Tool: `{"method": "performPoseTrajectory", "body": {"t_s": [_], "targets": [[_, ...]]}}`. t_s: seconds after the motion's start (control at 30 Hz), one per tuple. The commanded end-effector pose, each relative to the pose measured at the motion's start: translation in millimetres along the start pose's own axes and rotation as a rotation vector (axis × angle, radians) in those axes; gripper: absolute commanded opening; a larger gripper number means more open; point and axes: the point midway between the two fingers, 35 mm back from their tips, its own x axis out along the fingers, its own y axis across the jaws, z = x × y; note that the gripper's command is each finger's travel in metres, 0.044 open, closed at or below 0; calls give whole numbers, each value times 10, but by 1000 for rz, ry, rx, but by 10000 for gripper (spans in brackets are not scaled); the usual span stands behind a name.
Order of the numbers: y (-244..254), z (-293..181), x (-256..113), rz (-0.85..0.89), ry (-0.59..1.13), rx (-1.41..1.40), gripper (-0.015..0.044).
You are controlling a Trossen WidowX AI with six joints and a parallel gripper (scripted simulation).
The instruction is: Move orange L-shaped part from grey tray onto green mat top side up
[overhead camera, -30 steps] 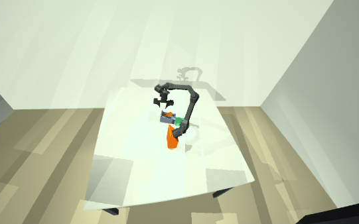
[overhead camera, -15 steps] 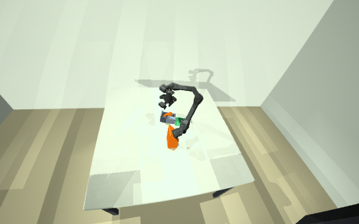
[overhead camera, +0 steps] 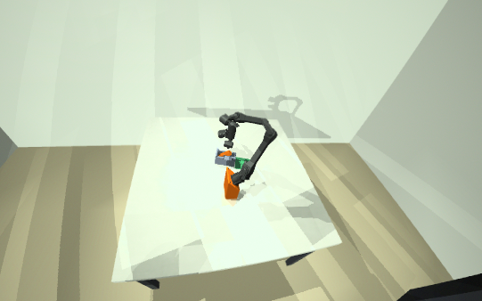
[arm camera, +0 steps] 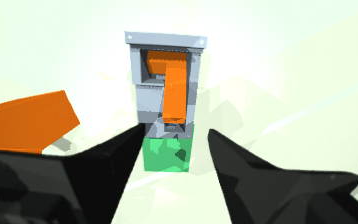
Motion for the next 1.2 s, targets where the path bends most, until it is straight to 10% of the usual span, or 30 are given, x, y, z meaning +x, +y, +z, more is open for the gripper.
{"method": "performPoseTrajectory", "body": {"t_s": [0.0,1.17], "targets": [[4,-26,42,-2,6,-48,280],[-2,-35,724,-4,8,-48,280]]}}
